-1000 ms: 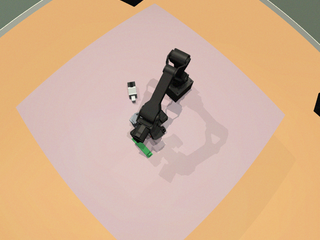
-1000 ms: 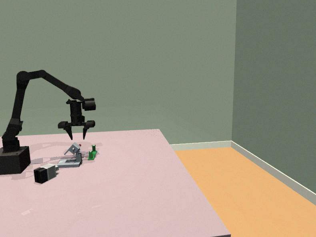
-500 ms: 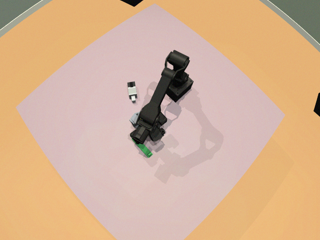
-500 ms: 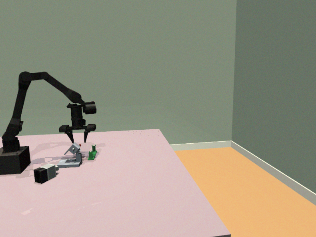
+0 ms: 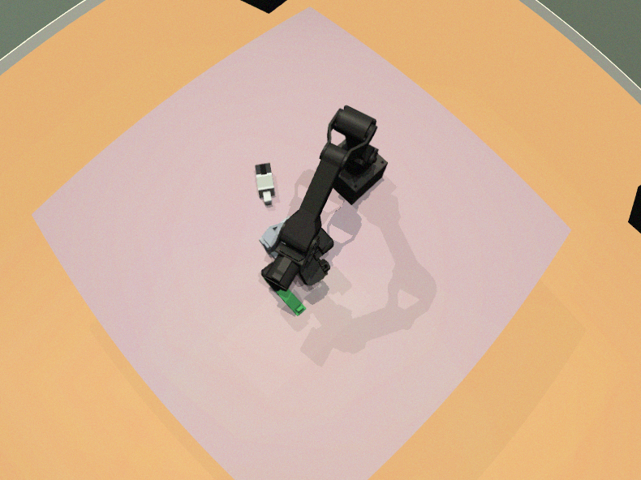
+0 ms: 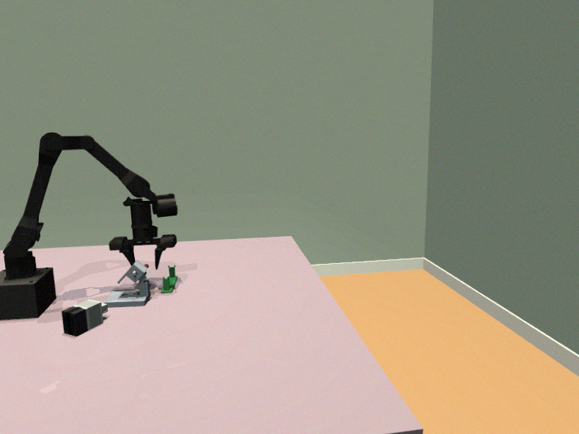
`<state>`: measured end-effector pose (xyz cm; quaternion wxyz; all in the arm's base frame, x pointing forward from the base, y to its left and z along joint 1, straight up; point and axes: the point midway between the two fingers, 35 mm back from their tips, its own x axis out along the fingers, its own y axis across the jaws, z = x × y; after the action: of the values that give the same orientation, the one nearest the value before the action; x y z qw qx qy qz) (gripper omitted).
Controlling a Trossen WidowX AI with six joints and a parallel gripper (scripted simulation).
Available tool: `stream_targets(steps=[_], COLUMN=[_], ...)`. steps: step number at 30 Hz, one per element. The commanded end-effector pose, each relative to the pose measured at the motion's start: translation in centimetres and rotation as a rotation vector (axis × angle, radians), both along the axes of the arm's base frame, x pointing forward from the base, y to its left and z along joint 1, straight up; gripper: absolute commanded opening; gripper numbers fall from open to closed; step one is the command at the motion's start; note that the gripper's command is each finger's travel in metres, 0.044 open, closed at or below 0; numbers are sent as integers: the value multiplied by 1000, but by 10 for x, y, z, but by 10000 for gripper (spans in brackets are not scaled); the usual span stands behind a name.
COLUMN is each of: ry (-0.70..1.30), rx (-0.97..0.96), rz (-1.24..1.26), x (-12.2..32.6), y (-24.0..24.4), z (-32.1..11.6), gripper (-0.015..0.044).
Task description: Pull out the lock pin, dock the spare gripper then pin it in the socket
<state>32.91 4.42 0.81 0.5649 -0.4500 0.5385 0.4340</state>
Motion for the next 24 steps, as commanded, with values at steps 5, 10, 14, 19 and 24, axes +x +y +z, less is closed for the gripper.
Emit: stream_targets(steps=[5, 10, 14, 19, 24], ry=[14, 14, 14, 14, 14], rx=[-5, -5, -5, -5, -5], rz=[1, 1, 1, 1, 1], x=[-3, -3, -3, -3, -3], y=[0, 0, 0, 0, 0], z=[-16, -16, -16, -16, -16], gripper=[300, 300, 300, 300, 195])
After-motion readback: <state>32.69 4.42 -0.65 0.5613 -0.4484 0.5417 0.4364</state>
